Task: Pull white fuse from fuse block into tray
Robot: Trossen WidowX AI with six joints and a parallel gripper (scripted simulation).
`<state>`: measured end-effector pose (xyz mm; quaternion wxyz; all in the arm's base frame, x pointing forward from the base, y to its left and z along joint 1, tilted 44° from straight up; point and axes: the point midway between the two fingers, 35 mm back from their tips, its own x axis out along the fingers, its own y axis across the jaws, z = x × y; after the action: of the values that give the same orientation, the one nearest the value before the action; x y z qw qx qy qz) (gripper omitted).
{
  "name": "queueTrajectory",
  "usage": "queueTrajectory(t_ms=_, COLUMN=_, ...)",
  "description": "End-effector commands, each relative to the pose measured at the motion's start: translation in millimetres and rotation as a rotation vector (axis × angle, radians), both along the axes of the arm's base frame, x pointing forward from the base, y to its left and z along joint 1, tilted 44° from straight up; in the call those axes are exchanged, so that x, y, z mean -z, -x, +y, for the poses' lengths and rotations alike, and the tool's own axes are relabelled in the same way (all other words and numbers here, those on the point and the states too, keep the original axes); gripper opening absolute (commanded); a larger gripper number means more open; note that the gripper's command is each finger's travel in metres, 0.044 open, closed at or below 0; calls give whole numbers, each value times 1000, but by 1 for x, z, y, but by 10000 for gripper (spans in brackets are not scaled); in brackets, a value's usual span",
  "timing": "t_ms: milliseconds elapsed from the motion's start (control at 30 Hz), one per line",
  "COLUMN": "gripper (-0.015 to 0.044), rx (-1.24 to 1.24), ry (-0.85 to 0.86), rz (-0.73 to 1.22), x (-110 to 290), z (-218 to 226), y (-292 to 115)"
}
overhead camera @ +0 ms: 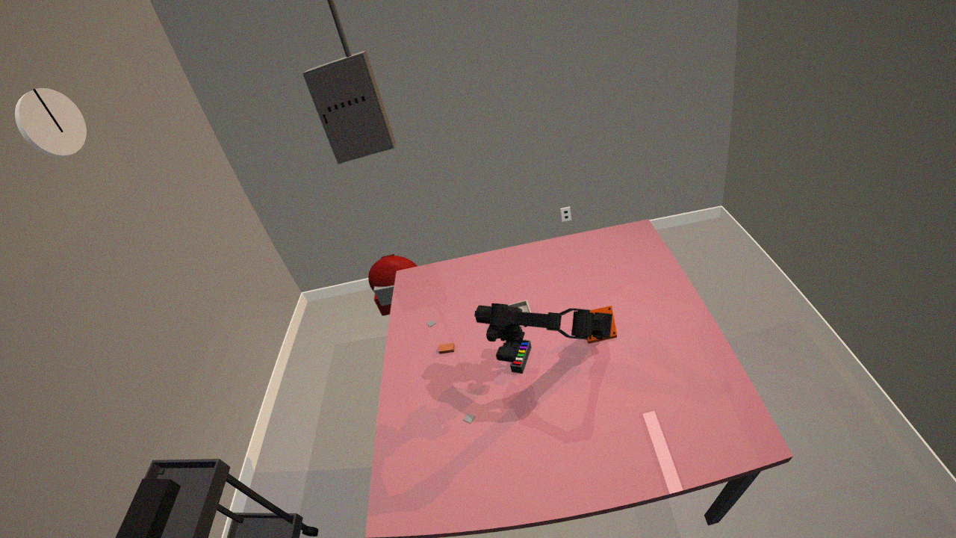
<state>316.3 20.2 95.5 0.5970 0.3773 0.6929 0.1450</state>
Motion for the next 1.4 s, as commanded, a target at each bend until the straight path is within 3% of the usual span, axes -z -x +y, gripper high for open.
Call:
queueTrajectory(t_ms=0, gripper=64, rx=-1, ry=1, rz=4, x=4, z=4, y=1)
queueTrajectory(t_ms=1367, gripper=64, rx=-1, ry=0, rz=3, x=22, z=22, y=2)
